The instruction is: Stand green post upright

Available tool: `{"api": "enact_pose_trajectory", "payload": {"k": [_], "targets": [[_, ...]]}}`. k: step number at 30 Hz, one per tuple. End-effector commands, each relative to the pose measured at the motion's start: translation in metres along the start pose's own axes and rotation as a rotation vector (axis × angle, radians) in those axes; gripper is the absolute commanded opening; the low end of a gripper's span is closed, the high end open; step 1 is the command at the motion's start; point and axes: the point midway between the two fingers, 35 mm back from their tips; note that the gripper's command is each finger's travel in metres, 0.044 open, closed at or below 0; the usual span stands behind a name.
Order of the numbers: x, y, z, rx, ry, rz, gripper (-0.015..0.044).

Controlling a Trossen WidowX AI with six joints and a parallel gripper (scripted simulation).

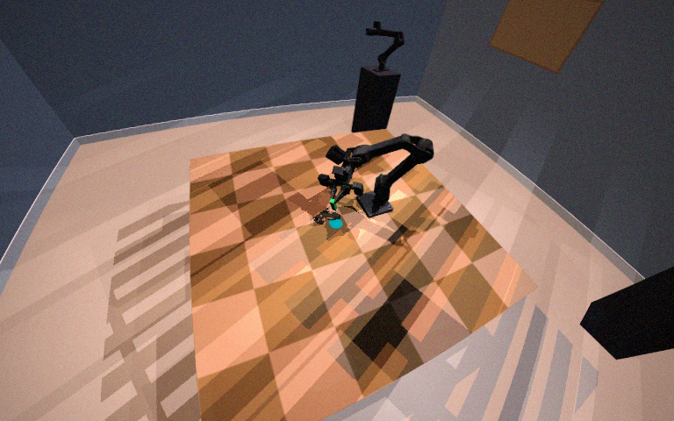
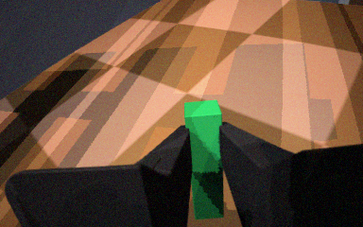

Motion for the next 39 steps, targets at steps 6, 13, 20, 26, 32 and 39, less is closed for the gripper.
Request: {"api": "enact_pose_trajectory", "payload": {"k": [6,13,20,26,32,39], "targets": [[0.003,0.0,-0.005,-0.059,-0.01,-0.025,0.0023],[0.006,0.0,-0.009,-0.104,-0.019,-0.045,0.0023],[0.009,0.0,-0.013,-0.147,-0.027,-0.067,0.0023],[0.011,0.0,-0.017,-0.184,-0.034,-0.087,0.0023],[0.015,0.0,-0.021,-0.22,-0.041,-0.108,0.0023],[0.019,0.0,-0.025,-0.259,-0.048,-0.133,0.0023]]}}
Point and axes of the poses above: the point midway between the two fingers, 35 mm back from their tips, its own z axis out along the fingers, its own x axis across the jaws, y = z × x, and after that the axes turned 12 degrees about -z, right-handed
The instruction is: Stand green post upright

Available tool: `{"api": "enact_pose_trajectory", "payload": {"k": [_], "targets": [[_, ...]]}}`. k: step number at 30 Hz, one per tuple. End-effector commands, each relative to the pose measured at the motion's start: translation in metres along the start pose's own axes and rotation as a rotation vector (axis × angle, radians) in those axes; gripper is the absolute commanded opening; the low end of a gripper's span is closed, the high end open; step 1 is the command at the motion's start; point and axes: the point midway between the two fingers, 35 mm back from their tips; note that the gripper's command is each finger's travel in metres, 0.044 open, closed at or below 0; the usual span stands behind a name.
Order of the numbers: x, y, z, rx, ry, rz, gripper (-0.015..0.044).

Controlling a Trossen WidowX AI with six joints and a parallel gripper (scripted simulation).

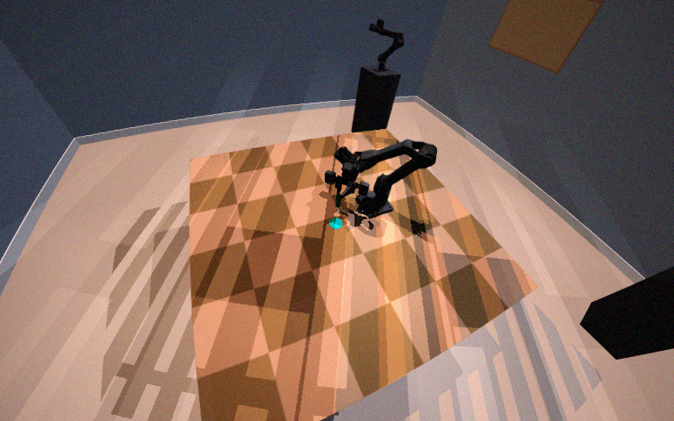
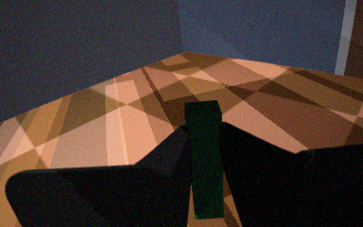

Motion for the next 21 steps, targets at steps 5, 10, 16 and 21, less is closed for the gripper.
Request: {"api": "enact_pose_trajectory", "payload": {"k": [5,10,16,21], "targets": [[0.0027,0.0002,-0.002,-0.021,-0.003,-0.013,0.0023],[0.0027,0.0002,-0.002,-0.021,-0.003,-0.013,0.0023],[0.0027,0.0002,-0.002,-0.021,-0.003,-0.013,0.0023],[0.0002,-0.0057,-0.0015,-0.02,-0.002,-0.018,0.0023]]}}
Point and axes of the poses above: the point midway between the two fingers, 35 mm back from their tips, its own z axis out along the fingers, its own x axis across the jaws, y = z × x, and after that the axes turned 12 degrees about -z, right-handed
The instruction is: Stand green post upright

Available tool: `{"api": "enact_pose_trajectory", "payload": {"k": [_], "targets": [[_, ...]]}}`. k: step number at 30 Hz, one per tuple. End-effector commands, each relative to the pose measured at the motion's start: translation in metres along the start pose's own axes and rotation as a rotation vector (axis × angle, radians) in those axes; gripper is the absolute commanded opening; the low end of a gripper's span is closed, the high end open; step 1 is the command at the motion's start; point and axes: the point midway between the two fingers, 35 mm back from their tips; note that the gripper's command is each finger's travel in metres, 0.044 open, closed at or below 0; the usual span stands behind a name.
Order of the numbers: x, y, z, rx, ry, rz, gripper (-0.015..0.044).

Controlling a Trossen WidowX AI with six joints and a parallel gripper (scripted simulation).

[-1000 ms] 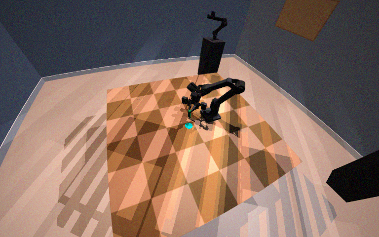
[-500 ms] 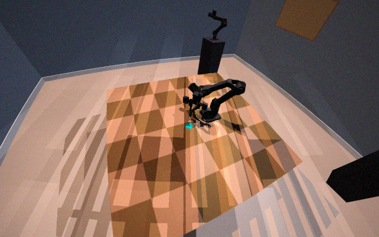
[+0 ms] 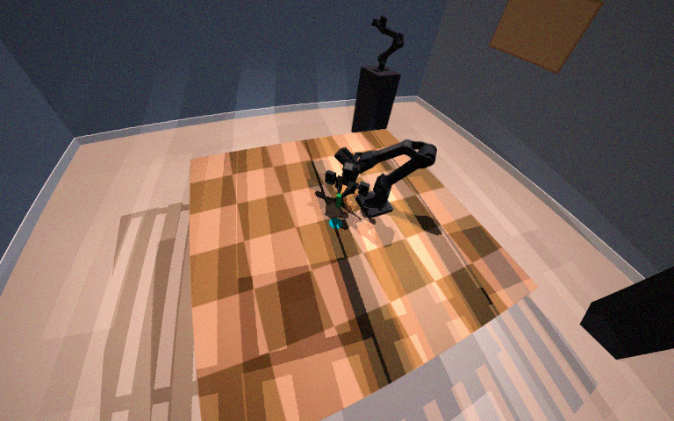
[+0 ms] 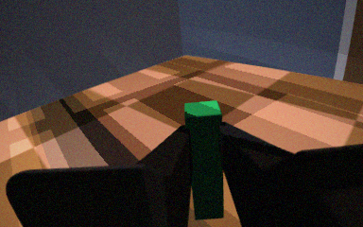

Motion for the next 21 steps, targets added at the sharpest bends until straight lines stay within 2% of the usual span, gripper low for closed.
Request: {"api": "enact_pose_trajectory", "payload": {"k": [1,21], "targets": [[-0.002,-0.006,0.001,-0.002,0.002,-0.005,0.0023],[-0.008,-0.049,0.004,0.004,0.007,-0.039,0.0023]]}}
Point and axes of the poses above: the point midway between the two fingers, 35 mm back from their tips, its own z axis out along the fingers, its own x axis across the jaws, y = z × x, and after that the axes turned 12 degrees about -z, right-handed
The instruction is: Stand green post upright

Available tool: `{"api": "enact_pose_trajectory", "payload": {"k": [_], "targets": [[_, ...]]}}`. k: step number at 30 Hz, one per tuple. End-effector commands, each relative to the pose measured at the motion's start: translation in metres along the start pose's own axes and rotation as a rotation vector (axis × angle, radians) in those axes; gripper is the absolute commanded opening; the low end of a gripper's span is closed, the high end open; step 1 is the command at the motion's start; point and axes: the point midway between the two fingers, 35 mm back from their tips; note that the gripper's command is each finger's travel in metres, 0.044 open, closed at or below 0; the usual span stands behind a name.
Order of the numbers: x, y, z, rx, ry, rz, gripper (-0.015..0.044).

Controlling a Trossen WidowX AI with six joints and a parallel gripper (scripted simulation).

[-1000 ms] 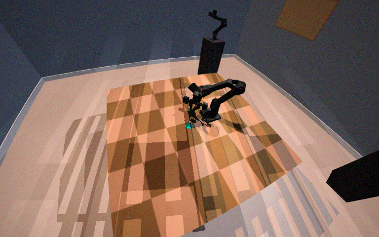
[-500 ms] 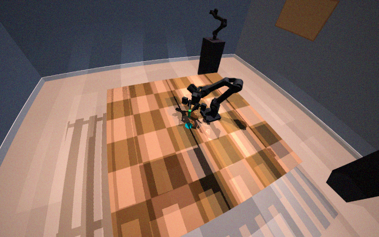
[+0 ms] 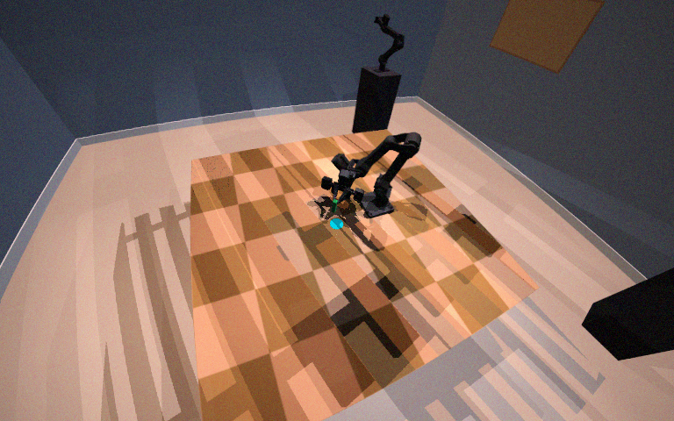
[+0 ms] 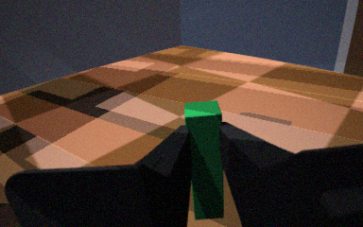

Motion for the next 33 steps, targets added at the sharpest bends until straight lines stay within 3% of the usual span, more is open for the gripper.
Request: {"api": "enact_pose_trajectory", "payload": {"k": [1,33], "targets": [[0.002,-0.008,0.001,0.004,-0.001,0.002,0.0023],[0.028,-0.042,0.005,0.007,0.001,-0.049,0.0023]]}}
Point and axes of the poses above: the point midway between the two fingers, 35 mm back from their tips, its own z axis out along the fingers, its own x axis across the jaws, y = z × x, and after that the axes turned 12 degrees about -z, right-handed
